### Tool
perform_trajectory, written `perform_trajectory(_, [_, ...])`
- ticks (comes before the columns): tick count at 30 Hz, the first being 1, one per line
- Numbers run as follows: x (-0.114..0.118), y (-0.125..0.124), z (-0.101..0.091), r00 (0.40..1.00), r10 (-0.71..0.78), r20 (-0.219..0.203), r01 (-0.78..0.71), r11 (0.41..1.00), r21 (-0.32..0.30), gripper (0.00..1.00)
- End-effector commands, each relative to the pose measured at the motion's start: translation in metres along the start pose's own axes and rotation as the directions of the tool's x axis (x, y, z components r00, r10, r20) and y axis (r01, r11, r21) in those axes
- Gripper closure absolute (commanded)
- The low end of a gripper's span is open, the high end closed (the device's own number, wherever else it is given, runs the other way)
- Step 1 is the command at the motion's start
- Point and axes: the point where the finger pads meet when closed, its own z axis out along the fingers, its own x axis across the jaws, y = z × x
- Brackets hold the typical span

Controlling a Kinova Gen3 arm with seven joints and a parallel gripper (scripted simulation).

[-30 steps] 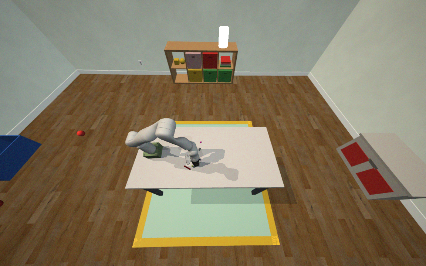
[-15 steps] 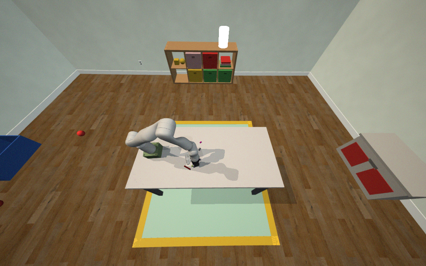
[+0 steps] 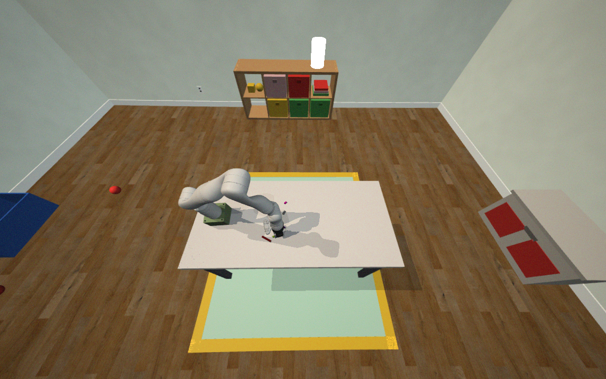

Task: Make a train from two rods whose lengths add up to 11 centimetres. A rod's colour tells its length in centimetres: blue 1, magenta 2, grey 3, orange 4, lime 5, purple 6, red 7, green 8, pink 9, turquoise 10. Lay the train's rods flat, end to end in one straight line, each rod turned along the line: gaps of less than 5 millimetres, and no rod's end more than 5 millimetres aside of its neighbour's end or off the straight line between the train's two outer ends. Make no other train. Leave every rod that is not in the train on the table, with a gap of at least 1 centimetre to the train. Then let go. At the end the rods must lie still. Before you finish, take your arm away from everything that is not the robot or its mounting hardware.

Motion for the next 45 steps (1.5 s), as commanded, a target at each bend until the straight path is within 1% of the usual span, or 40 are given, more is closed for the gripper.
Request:
perform_trajectory(1, [0.000,0.001,-0.001,1.000,0.000,0.001,0.000,1.000,-0.002,0.76])
perform_trajectory(21, [0.000,0.001,-0.001,1.000,0.000,0.001,0.000,1.000,-0.002,0.76])
perform_trajectory(24, [0.000,0.001,-0.004,1.000,0.000,0.001,0.000,1.000,-0.002,0.76])
perform_trajectory(27, [0.000,0.001,-0.016,1.000,0.000,0.001,0.000,1.000,-0.002,0.76])
perform_trajectory(30, [0.000,0.001,-0.035,1.000,0.000,0.001,0.000,1.000,-0.002,0.76])
perform_trajectory(32, [0.000,0.001,-0.035,1.000,0.000,0.001,0.000,1.000,-0.002,0.76])
perform_trajectory(37, [0.000,0.001,-0.071,1.000,0.000,0.001,0.000,1.000,-0.002,0.76])
perform_trajectory(40, [0.000,0.001,-0.088,1.000,0.000,0.001,0.000,1.000,-0.002,0.76])
perform_trajectory(42, [0.000,0.001,-0.095,1.000,0.000,0.001,0.000,1.000,-0.002,0.76])
perform_trajectory(45, [0.000,0.001,-0.100,1.000,0.000,0.001,0.000,1.000,-0.002,0.76])
